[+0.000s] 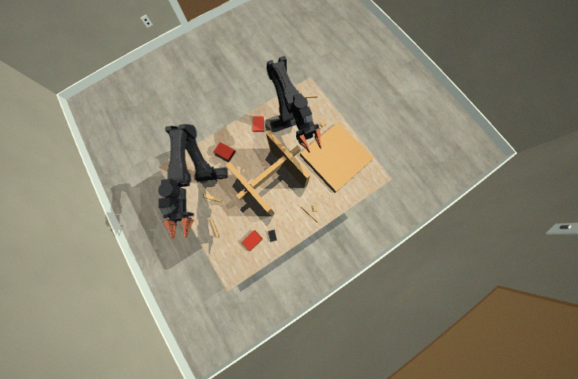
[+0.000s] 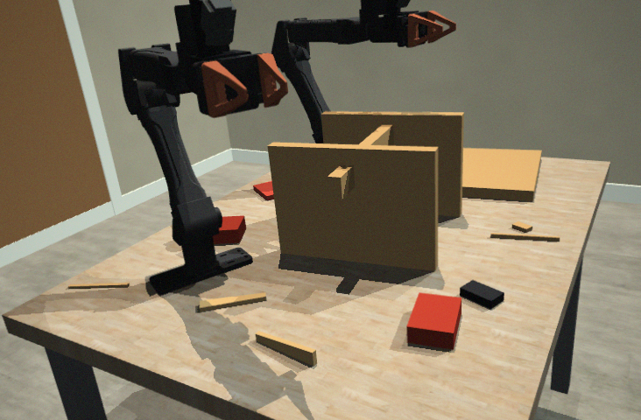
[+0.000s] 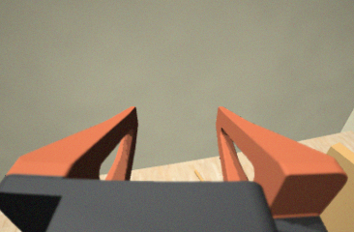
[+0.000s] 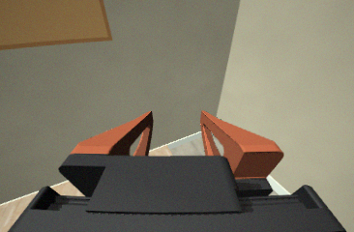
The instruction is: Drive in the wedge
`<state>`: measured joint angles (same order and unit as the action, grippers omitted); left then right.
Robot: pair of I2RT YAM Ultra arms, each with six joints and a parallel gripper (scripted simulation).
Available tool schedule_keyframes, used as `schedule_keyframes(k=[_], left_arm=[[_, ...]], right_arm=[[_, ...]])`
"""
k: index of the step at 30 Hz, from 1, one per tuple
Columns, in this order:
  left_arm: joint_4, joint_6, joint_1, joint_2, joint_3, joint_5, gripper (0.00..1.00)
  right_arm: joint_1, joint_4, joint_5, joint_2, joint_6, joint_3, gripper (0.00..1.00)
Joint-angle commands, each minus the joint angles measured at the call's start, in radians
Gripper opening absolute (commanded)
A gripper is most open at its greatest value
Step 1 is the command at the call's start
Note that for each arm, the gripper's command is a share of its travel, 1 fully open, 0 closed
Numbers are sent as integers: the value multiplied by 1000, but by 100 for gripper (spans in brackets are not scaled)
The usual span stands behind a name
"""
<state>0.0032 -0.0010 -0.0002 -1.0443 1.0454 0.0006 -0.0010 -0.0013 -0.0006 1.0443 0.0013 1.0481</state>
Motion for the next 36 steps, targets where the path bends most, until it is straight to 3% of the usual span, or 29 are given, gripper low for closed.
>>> schedule_keyframes(k=[1,8,14,36], left_arm=[[16,4,7,-4,38,-9,53],[0,8,2,8,39,-3,53],[-61,-45,-30,-18,37,-33,53],[-494,-398,-294,-79,155,-278,53]], right_arm=[[8,25,5,9,-6,39,53],[13,26,3,-35,-6,36,53],[46,-57,14,15,26,47,53],[447,-484,145,65,231,175,53]])
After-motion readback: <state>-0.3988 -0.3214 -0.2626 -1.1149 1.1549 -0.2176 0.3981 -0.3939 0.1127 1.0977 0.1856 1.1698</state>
